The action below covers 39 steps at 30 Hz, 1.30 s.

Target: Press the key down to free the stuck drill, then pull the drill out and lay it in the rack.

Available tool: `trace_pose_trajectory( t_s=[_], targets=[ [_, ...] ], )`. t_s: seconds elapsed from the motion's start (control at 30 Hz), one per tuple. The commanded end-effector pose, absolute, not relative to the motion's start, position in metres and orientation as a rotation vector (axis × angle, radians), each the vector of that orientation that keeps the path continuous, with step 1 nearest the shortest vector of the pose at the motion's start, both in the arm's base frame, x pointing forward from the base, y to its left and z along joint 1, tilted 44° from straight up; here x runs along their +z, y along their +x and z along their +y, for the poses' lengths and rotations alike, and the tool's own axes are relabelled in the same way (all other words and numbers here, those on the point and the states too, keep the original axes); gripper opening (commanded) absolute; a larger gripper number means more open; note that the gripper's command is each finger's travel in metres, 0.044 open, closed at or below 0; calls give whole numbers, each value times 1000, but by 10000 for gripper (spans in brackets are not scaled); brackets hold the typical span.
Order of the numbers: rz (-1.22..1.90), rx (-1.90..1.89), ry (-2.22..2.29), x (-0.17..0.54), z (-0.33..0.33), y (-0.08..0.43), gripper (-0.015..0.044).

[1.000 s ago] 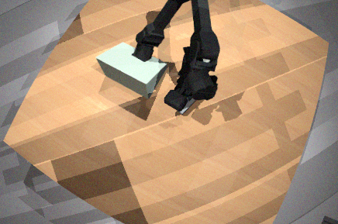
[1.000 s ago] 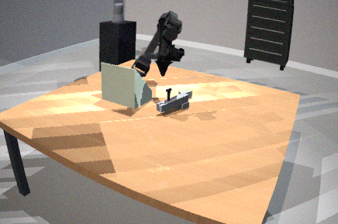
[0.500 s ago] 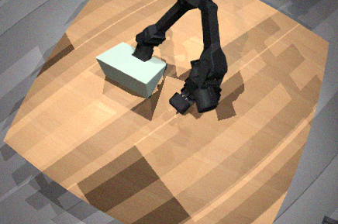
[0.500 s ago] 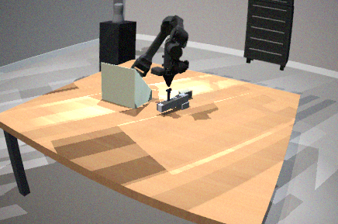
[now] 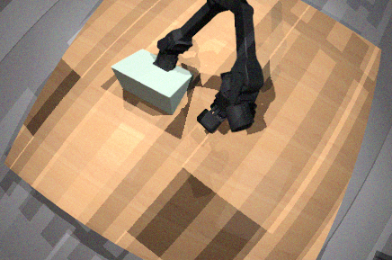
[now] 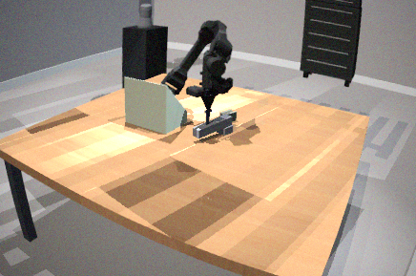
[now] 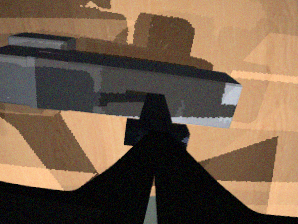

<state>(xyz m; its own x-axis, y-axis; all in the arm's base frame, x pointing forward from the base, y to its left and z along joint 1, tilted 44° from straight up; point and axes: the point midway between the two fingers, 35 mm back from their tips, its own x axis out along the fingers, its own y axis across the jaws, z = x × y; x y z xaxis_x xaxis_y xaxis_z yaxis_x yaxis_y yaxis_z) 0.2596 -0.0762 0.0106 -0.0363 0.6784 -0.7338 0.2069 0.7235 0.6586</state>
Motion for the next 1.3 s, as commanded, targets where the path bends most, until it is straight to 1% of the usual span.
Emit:
trace_pose_trajectory(
  t_s=[0.0, 1.27],
  targets=[
    [1600, 444, 742, 8, -73, 259, 0],
    [1600, 445, 743, 1, -62, 255, 0]
  ],
)
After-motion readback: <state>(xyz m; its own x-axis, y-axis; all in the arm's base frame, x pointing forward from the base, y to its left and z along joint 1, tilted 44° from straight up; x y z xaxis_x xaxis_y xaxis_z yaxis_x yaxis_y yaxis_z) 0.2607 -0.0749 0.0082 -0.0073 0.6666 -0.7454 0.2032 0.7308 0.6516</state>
